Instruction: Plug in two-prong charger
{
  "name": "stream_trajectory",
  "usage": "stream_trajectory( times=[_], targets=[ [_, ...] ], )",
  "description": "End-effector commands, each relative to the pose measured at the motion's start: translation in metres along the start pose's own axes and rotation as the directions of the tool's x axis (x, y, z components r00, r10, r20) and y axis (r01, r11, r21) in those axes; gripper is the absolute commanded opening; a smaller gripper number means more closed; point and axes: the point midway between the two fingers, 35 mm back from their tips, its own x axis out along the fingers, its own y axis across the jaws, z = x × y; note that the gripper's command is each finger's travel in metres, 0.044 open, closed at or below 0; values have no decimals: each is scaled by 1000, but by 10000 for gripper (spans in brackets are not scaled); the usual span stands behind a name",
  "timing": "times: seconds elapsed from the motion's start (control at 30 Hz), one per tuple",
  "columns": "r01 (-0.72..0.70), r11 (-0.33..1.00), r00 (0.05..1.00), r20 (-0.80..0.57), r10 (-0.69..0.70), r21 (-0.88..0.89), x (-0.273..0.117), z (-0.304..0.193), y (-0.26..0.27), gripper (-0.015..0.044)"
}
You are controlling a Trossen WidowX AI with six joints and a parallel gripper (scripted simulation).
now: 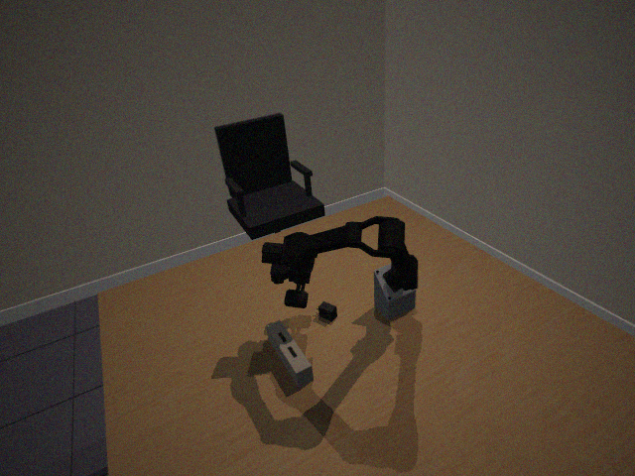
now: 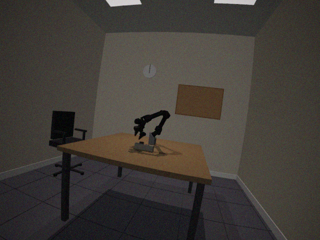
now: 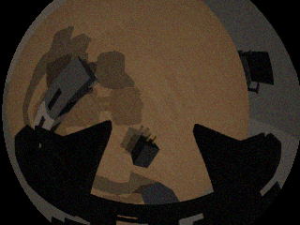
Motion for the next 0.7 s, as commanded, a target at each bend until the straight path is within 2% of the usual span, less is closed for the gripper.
stream_trajectory(
  times=[0.0,0.3,0.67],
  targets=[
    [-65,986,993,-90,80,155,7,-26,-8,440],
    [-144,870,938,-214,271,472,11,-74,-12,440],
    [-145,867,937,-216,275,477,15,-76,-11,440]
  ],
)
